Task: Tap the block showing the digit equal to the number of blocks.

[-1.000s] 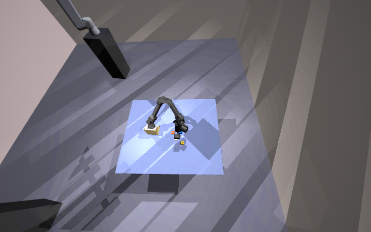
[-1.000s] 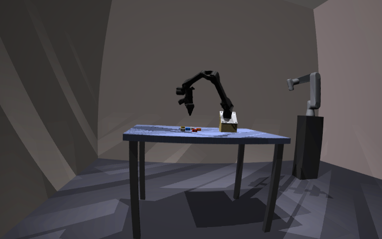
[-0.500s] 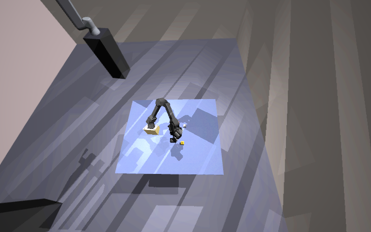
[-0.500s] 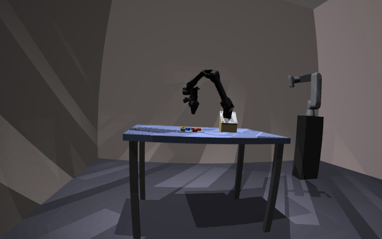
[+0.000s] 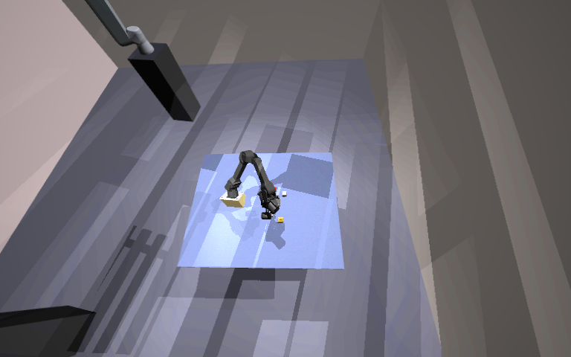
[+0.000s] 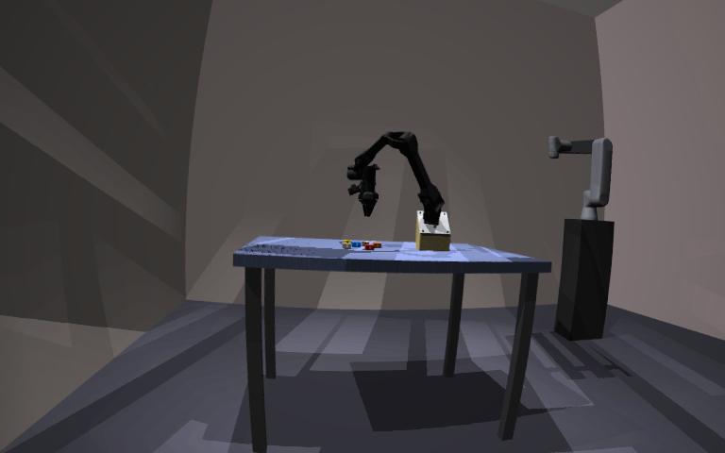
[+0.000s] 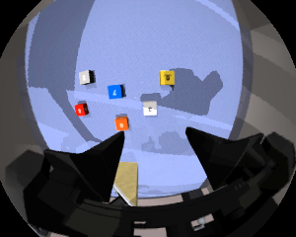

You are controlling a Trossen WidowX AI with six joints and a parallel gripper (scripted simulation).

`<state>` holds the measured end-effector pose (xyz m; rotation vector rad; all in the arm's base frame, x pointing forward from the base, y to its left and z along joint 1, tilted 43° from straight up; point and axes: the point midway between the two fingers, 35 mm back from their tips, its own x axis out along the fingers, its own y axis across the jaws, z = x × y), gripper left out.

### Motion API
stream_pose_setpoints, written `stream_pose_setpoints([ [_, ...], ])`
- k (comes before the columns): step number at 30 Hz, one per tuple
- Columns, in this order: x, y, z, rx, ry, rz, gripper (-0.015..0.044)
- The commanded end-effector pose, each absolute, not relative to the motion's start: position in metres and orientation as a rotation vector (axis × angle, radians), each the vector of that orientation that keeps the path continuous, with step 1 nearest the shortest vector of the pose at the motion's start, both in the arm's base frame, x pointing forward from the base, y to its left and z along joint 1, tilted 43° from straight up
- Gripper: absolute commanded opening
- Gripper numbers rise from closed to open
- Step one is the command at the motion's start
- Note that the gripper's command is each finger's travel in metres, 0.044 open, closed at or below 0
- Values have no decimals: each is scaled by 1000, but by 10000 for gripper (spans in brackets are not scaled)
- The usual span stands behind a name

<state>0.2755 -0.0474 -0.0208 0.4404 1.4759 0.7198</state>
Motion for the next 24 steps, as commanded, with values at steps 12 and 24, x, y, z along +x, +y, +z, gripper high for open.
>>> stream_pose_setpoints([
  [12,234,-4,21,449,1476,725,400],
  [24,234,-4,21,449,1476,725,400],
])
